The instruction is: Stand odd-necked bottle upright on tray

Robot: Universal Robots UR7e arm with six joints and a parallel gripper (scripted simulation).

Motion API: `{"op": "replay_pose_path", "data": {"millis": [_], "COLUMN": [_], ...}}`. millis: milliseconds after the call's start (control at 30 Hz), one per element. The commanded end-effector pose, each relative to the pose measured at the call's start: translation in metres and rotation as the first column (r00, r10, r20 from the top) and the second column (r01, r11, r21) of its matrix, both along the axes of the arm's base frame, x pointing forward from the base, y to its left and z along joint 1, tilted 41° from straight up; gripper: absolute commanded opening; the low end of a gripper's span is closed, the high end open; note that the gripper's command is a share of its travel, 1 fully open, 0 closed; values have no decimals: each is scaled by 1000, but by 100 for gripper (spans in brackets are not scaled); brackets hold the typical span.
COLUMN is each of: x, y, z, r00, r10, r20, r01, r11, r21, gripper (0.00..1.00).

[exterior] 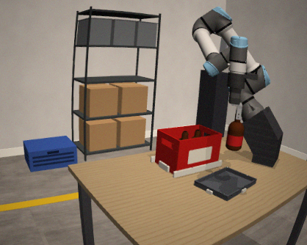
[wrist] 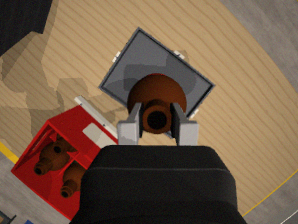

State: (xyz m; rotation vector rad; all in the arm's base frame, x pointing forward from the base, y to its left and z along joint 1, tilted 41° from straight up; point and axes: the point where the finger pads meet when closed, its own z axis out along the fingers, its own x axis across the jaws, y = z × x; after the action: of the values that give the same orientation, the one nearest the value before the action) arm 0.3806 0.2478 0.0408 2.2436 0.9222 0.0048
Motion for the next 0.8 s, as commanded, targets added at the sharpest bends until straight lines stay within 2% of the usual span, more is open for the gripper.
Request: {"op": "replay_pose_path", "data": {"millis": [0, 300, 767], "x": [2, 5, 14], "y": [-3, -11, -34], "z": [-4, -14, -42], "r00": [1000, 1000, 1000], "r10": [1, 1, 1], "r20": [1, 1, 1], "r01": [-1, -1, -1], "r11": [1000, 1000, 1000], "r21": [1, 1, 1], "gripper": [0, 0, 0]}}
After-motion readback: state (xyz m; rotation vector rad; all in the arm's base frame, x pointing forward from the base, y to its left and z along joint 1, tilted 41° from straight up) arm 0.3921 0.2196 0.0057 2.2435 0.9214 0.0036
